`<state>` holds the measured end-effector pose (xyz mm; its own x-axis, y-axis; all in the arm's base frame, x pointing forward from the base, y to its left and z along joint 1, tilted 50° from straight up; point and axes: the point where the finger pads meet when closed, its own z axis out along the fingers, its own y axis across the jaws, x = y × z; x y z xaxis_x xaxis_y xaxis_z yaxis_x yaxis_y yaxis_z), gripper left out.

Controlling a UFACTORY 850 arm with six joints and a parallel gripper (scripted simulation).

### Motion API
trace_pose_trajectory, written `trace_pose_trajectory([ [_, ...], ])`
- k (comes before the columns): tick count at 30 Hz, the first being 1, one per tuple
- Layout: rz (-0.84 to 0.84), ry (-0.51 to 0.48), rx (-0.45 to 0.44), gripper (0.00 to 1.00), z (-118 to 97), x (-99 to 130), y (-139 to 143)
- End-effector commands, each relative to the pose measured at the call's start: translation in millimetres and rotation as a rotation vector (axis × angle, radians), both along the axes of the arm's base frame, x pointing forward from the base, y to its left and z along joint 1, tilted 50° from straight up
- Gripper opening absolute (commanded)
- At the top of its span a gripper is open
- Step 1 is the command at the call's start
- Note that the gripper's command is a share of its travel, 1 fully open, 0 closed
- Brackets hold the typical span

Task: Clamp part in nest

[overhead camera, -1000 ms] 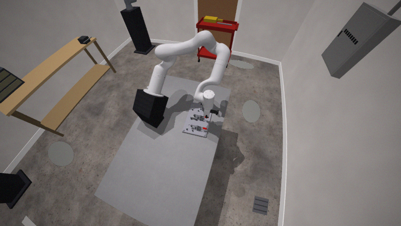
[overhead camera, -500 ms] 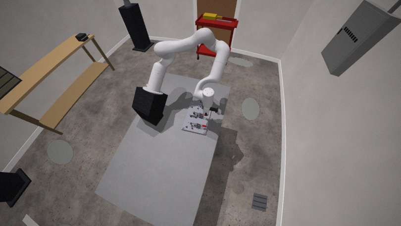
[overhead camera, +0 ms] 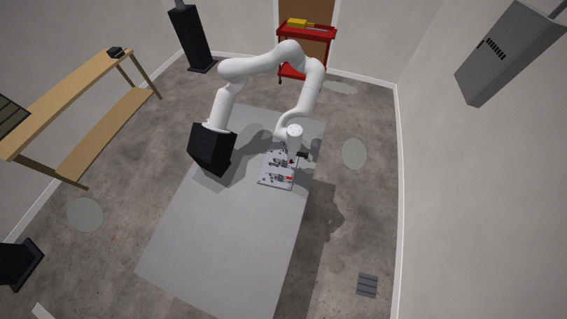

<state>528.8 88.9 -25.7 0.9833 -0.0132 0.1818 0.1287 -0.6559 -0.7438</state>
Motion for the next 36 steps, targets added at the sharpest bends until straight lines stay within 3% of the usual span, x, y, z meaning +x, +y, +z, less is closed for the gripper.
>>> trace_pose_trajectory([
  [1, -0.001, -0.001, 0.0, 0.0, 0.3, 0.5, -0.5],
  [36, -0.001, -0.001, 0.0, 0.0, -2.3, 1.1, 2.5],
])
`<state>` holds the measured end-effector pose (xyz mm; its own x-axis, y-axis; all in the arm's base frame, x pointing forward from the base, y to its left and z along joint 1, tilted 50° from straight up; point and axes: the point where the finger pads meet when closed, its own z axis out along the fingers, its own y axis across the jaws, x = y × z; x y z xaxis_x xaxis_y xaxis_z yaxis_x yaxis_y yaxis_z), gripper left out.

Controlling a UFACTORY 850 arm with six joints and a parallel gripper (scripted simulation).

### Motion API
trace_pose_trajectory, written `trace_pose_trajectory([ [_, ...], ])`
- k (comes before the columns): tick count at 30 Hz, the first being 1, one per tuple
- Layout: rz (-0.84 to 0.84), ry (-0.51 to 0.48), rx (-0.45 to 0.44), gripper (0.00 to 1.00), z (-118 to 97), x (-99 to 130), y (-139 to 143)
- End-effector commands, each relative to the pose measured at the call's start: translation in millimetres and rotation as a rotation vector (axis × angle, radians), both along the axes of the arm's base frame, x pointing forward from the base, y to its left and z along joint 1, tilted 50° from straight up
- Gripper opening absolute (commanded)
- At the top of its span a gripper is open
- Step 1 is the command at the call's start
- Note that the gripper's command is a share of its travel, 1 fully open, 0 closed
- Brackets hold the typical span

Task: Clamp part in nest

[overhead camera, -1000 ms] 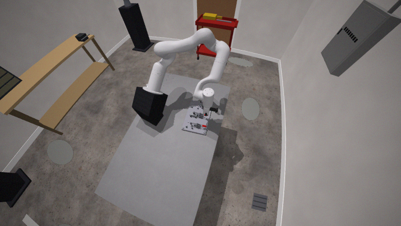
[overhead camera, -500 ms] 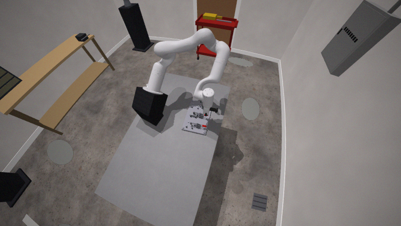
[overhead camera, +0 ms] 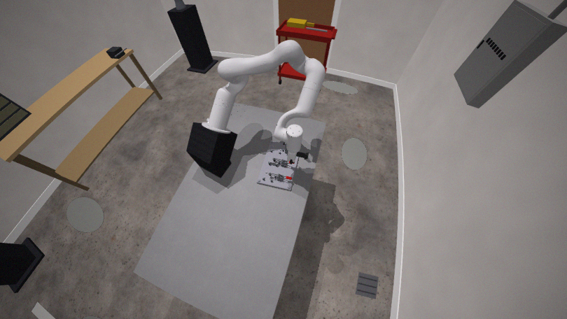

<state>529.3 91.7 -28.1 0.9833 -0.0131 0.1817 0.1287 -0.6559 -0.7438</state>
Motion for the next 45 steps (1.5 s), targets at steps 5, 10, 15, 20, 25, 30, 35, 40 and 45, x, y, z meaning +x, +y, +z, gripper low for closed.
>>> trace_pose_trajectory([
  [5, -0.001, -0.001, 0.0, 0.0, 0.2, 0.6, -0.3],
  [10, -0.001, -0.001, 0.0, 0.0, -0.1, 0.6, 0.0],
  [15, -0.001, -0.001, 0.0, 0.0, -0.9, 0.8, 0.9],
  [20, -0.001, -0.001, 0.0, 0.0, -1.1, 0.9, 1.2],
  [25, -0.001, -0.001, 0.0, 0.0, -1.1, 0.9, 1.2],
  [30, -0.001, -0.001, 0.0, 0.0, -1.1, 0.9, 1.2],
  [35, -0.001, -0.001, 0.0, 0.0, -2.1, 1.1, 2.4],
  [40, -0.001, -0.001, 0.0, 0.0, -2.4, 1.1, 2.7],
  [45, -0.001, -0.001, 0.0, 0.0, -2.4, 1.1, 2.7],
])
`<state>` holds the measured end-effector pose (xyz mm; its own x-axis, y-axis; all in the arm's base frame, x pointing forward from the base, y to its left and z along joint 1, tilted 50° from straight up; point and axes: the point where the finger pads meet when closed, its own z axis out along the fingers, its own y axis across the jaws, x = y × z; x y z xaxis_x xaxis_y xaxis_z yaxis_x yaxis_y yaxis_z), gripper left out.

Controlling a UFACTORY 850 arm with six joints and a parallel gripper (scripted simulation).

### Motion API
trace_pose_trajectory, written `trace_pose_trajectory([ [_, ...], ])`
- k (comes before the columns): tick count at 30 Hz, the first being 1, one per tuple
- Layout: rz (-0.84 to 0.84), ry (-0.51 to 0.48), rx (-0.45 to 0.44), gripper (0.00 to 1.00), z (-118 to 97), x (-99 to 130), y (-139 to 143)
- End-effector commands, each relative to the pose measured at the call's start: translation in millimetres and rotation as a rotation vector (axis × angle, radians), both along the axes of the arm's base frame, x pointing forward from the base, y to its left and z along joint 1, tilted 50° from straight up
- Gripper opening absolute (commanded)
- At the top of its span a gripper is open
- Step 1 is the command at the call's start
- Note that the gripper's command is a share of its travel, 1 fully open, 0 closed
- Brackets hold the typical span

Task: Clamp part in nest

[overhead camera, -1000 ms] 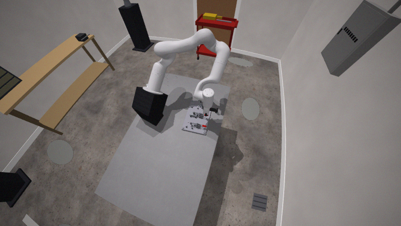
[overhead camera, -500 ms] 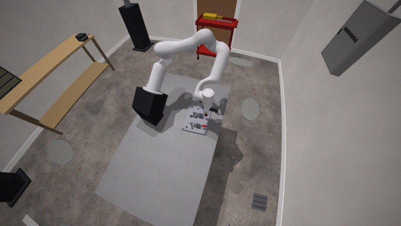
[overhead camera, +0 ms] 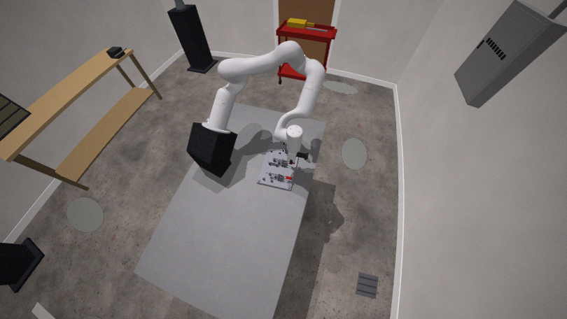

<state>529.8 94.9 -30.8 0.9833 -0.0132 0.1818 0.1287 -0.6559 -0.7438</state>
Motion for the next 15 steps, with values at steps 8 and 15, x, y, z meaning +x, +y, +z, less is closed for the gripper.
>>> trace_pose_trajectory([
  [8, -0.001, -0.001, 0.0, 0.0, -0.2, 0.7, 0.1],
  [15, -0.001, -0.001, 0.0, 0.0, -1.0, 0.8, 1.1],
])
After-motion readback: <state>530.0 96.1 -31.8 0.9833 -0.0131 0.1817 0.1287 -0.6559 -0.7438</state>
